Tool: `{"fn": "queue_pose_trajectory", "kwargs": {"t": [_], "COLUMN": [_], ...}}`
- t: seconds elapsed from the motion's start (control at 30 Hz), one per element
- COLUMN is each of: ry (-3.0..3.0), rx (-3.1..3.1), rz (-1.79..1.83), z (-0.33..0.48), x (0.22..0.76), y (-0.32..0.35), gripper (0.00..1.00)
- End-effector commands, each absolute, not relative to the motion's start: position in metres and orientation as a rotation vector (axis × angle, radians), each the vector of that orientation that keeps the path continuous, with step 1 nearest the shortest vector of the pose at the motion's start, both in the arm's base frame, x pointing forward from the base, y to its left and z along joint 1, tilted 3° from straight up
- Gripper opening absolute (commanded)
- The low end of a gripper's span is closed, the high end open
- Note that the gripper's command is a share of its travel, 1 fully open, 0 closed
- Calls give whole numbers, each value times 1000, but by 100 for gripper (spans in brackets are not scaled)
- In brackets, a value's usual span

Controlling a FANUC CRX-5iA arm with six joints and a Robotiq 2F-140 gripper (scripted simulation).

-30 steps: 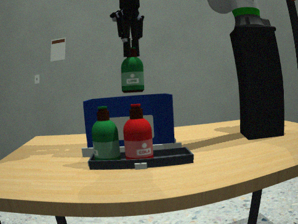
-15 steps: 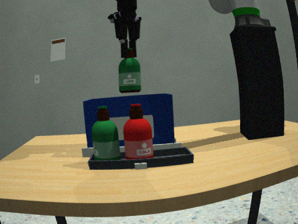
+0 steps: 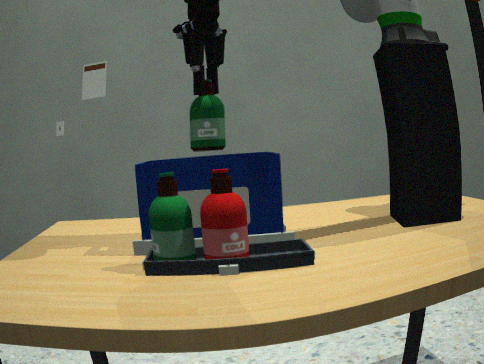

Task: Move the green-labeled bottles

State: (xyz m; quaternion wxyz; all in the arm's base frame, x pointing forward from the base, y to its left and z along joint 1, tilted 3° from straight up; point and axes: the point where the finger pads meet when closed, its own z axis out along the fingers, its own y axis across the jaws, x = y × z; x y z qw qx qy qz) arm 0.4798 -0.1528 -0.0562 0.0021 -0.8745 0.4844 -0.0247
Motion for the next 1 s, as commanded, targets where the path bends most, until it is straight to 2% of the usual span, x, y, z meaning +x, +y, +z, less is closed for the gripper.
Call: {"fn": "queue_pose_trajectory", "kwargs": {"t": [0.0, 0.97], "ry": [1519, 1519], "rx": [-2743, -2743], "rz": [-80, -80], "z": [-55, -55], "x": [481, 483], "y": [-155, -165], "gripper": [10, 10]}}
